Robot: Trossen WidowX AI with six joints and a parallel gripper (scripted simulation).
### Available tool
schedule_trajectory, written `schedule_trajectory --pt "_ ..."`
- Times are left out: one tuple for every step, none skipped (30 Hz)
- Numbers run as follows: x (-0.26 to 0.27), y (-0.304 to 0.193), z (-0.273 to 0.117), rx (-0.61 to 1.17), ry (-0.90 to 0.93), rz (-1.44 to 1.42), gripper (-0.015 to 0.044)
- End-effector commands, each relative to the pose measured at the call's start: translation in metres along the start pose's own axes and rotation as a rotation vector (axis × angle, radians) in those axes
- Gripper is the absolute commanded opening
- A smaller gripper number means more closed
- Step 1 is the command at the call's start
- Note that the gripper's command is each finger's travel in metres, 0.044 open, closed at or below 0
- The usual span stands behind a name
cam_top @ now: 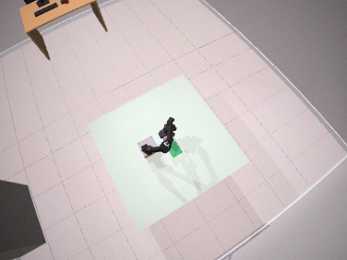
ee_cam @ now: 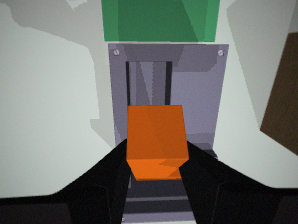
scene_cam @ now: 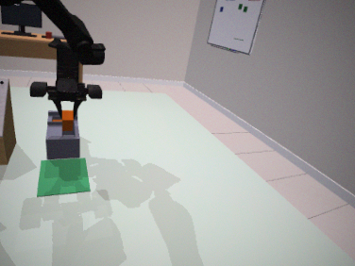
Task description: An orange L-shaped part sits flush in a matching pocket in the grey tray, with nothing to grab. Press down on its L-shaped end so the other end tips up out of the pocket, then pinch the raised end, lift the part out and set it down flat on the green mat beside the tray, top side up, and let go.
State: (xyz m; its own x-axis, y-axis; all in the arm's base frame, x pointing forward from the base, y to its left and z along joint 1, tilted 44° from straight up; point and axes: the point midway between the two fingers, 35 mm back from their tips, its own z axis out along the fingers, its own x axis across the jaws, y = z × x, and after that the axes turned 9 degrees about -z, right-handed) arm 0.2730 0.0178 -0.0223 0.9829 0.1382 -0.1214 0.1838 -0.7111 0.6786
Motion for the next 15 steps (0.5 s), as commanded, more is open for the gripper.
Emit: schedule_trajectory --pt "0.002 -0.002 -0.01 0.008 0.008 0.005 0.0" --pt "0.002 -0.002 -0.012 0.008 0.008 0.005 0.0" --pt "0.002 -0.002 -0.013 0.008 0.008 0.005 0.0" --pt "0.002 -0.002 -0.015 0.008 0.008 0.005 0.0" --pt "0.002 -0.002 -0.016 0.008 0.008 0.005 0.0" --pt "0.002 -0.002 -0.018 0.009 0.008 0.005 0.0" --pt "0.002 -0.002 -0.02 0.009 0.008 0.004 0.0" --pt "0.002 -0.002 -0.021 0.009 0.008 0.004 0.0" --pt "0.002 -0.002 -0.023 0.009 0.008 0.004 0.0" --pt "0.002 -0.002 -0.025 0.009 0.008 0.004 0.0" --pt "0.002 -0.002 -0.026 0.009 0.008 0.004 0.0" --pt "0.002 -0.002 -0.028 0.009 0.008 0.004 0.0" --pt "0.002 -0.002 -0.03 0.009 0.008 0.004 0.0" --pt "0.002 -0.002 -0.031 0.009 0.008 0.004 0.0" --pt "0.002 -0.002 -0.033 0.009 0.008 0.004 0.0"
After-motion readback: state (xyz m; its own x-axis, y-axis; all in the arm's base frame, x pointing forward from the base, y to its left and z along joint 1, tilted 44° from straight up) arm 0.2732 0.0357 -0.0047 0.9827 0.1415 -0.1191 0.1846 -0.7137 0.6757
